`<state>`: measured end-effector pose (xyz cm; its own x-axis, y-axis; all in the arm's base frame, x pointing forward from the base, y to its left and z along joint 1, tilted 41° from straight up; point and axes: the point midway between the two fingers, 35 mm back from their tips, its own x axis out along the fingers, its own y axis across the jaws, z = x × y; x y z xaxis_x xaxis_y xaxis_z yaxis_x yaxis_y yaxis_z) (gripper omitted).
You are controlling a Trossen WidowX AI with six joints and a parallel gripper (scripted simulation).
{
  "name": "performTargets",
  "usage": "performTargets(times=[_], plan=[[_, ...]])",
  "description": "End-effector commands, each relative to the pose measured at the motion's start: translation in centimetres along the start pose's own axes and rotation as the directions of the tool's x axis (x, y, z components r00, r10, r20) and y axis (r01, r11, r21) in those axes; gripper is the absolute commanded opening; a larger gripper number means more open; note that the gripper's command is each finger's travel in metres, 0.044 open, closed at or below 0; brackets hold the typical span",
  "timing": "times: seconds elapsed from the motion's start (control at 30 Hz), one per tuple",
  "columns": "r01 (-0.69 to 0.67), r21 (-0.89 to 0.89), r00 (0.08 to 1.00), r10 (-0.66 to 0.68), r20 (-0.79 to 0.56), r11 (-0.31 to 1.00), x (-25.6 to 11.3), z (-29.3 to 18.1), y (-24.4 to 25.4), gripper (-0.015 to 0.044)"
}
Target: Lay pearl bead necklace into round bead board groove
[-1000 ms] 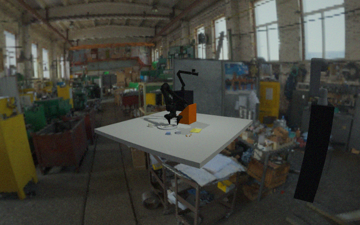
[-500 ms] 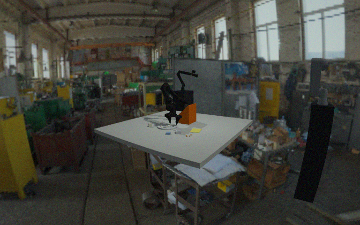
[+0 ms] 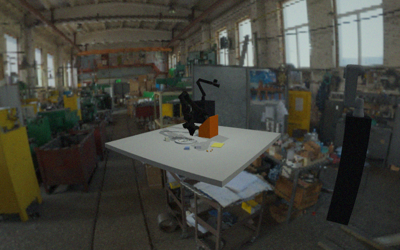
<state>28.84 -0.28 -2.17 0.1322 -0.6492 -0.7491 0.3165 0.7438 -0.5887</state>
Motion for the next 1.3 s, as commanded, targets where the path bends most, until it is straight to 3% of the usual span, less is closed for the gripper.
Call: performTargets(times=[0.0,0.97,1.13,1.27], plan=[[-0.003,0.013,1.000,0.003,-0.001,1.000,0.8,0.0,0.0,0.0120],[-0.002,0.013,1.000,0.002,0.000,1.000,3.7,0.0,0.0,0.0120],[-0.007,0.022,1.000,0.007,0.000,1.000,3.4,0.1,0.0,0.0000],[-0.007,0.022,1.000,0.007,0.000,1.000,3.4,0.1,0.0,0.0000]])
